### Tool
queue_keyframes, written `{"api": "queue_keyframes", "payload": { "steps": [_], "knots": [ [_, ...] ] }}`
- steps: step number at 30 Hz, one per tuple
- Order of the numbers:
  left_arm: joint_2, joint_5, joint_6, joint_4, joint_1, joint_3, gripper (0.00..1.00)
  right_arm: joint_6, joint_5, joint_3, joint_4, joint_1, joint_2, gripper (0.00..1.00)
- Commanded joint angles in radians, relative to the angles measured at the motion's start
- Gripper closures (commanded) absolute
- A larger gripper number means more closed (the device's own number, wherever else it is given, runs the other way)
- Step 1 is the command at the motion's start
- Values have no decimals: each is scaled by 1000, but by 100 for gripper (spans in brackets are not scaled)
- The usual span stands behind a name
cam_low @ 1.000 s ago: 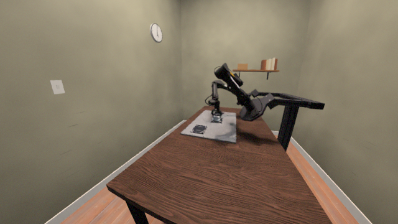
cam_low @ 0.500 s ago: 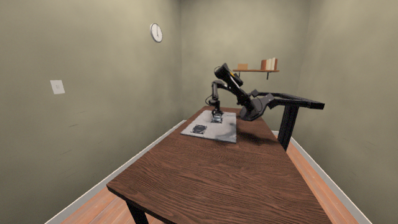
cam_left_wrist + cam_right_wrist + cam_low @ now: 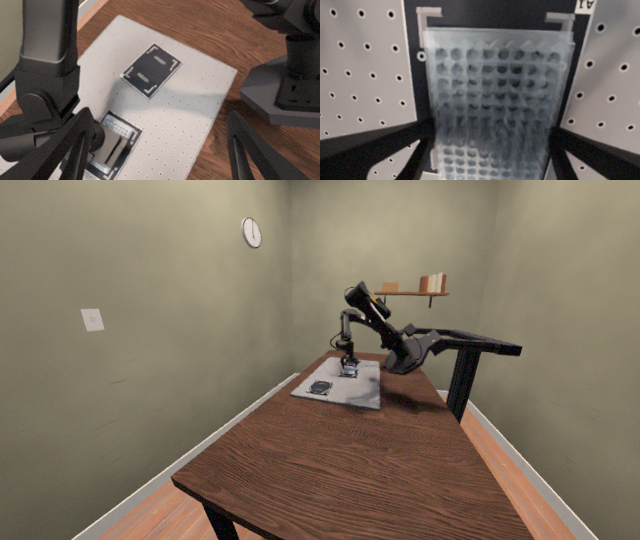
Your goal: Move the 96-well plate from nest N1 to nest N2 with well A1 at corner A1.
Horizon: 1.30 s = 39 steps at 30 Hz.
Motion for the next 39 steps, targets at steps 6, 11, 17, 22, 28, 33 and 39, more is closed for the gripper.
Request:
{"api": "queue_keyframes", "payload": {
  "steps": [6, 11, 17, 22, 28, 33, 39],
  "knots": [
    [1, 2, 1, 18, -14, -1, 0, 43, 5, -16, 21, 40, -29, 22],
    [1, 2, 1, 18, -14, -1, 0, 51, 10, -28, 26, 52, -33, 22],
    [1, 2, 1, 18, -14, -1, 0, 42, 9, -30, 22, 53, -33, 22],
    [1, 2, 1, 18, -14, -1, 0, 42, 9, -30, 22, 53, -33, 22],
    [1, 2, 1, 18, -14, -1, 0, 42, 4, -19, 14, 47, -24, 22],
    [1, 2, 1, 18, -14, -1, 0, 30, 14, -20, 36, 37, -7, 22],
    [1, 2, 1, 18, -14, -1, 0, -6, 3, -21, 90, 16, 16, 22]
  ]
}}
